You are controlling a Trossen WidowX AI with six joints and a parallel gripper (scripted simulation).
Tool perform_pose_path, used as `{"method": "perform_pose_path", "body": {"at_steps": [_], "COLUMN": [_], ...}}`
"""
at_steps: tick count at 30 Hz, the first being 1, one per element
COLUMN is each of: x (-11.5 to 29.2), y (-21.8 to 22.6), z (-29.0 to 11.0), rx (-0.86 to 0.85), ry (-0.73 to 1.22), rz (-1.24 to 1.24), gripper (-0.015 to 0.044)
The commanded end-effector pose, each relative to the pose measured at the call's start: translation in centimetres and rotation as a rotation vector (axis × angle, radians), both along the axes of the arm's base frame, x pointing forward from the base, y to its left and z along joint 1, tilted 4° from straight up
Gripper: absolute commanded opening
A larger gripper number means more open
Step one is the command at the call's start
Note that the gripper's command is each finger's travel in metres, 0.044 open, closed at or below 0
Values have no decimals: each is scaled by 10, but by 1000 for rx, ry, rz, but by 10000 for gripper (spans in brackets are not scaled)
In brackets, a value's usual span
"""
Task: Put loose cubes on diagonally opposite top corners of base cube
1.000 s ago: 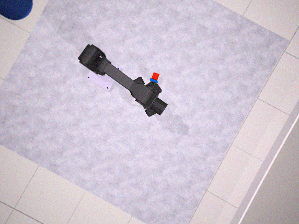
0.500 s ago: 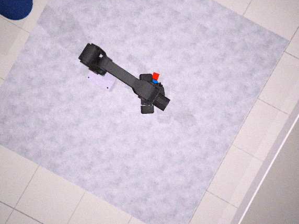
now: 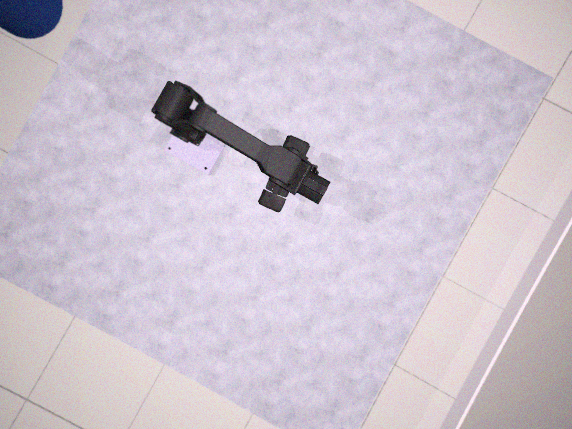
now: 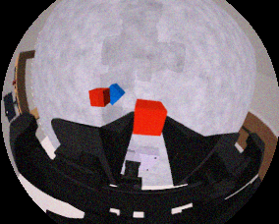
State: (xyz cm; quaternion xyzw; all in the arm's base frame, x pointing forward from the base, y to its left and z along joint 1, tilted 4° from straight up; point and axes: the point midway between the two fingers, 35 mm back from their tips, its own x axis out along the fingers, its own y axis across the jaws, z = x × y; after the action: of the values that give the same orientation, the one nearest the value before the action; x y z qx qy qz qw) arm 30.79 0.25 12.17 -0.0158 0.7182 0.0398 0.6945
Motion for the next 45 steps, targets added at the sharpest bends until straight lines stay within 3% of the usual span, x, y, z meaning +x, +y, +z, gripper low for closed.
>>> {"method": "perform_pose_path", "body": {"at_steps": [1, 45], "x": [0, -5], "y": [6, 56], "z": [1, -2], "rx": [-1, -41], "ry": [-2, 51], "rz": [-133, -1490], "gripper": [105, 105]}}
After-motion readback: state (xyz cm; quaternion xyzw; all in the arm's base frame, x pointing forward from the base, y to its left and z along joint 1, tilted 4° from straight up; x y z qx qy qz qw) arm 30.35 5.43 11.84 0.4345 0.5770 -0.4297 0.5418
